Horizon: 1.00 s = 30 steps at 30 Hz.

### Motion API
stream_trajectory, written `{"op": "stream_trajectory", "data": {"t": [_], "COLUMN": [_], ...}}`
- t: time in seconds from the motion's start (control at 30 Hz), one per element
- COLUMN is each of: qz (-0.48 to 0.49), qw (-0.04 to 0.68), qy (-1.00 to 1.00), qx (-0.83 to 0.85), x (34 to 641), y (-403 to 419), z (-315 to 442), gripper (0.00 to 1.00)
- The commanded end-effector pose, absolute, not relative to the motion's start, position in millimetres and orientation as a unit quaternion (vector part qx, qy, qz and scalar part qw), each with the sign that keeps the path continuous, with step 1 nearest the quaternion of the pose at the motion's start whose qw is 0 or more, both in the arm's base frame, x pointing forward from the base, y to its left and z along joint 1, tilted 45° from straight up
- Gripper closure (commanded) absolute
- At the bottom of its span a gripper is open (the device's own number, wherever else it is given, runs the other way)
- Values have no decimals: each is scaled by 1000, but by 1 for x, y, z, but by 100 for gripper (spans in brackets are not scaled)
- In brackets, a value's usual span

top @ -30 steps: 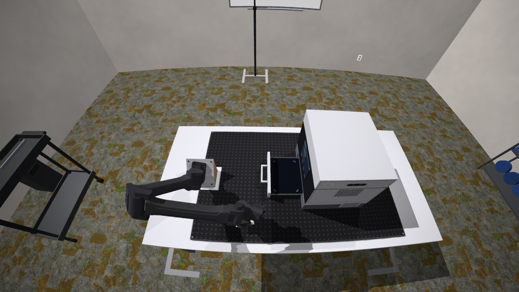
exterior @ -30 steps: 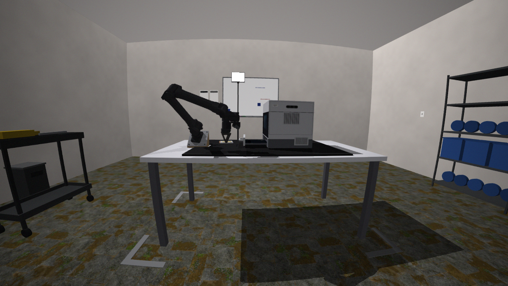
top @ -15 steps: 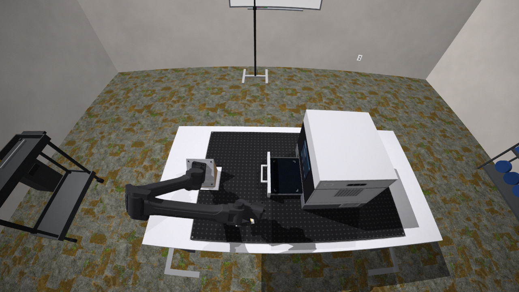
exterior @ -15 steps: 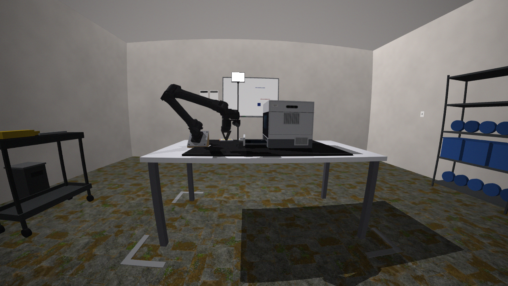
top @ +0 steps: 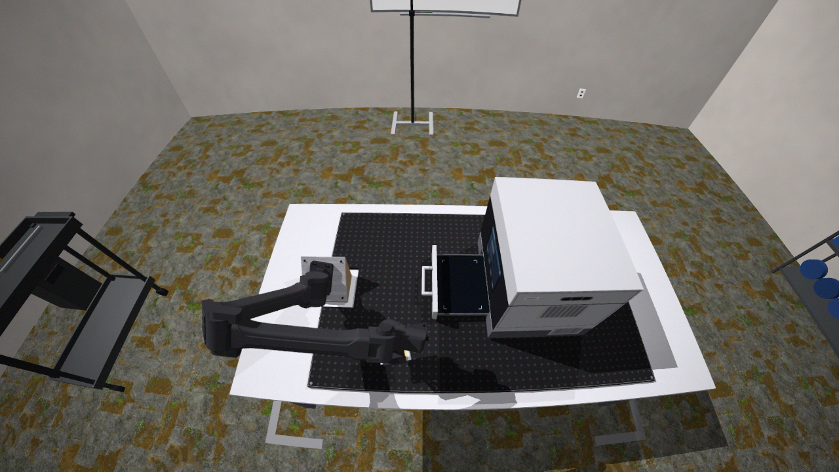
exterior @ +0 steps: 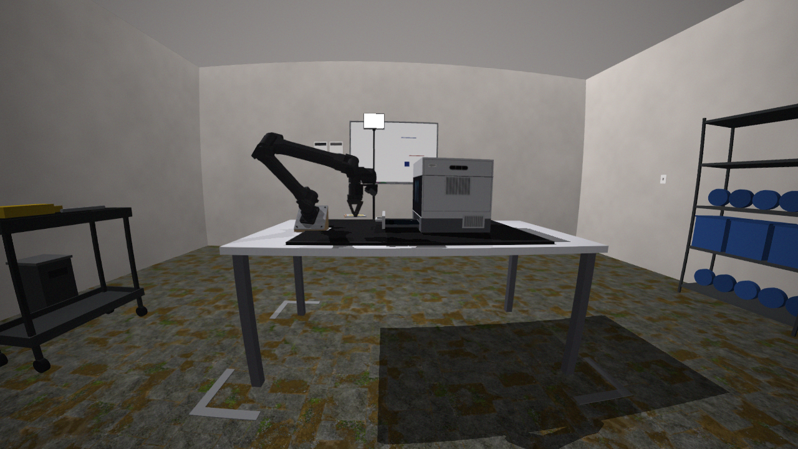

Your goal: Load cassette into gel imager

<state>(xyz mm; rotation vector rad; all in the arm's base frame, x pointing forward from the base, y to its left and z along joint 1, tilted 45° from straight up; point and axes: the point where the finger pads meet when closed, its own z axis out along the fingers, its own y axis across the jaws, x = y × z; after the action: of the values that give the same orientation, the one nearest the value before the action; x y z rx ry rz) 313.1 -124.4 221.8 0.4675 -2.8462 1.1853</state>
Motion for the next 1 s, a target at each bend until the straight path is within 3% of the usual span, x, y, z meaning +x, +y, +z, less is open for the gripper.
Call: {"op": "stream_trajectory", "data": {"t": [0.0,0.97], "qz": [386,385], "qw": [-20,-18], "qy": [-911,-912], "qx": [142,144], "x": [324,321], "y": [-115,-101], "z": [250,262], "gripper": [22,22]}}
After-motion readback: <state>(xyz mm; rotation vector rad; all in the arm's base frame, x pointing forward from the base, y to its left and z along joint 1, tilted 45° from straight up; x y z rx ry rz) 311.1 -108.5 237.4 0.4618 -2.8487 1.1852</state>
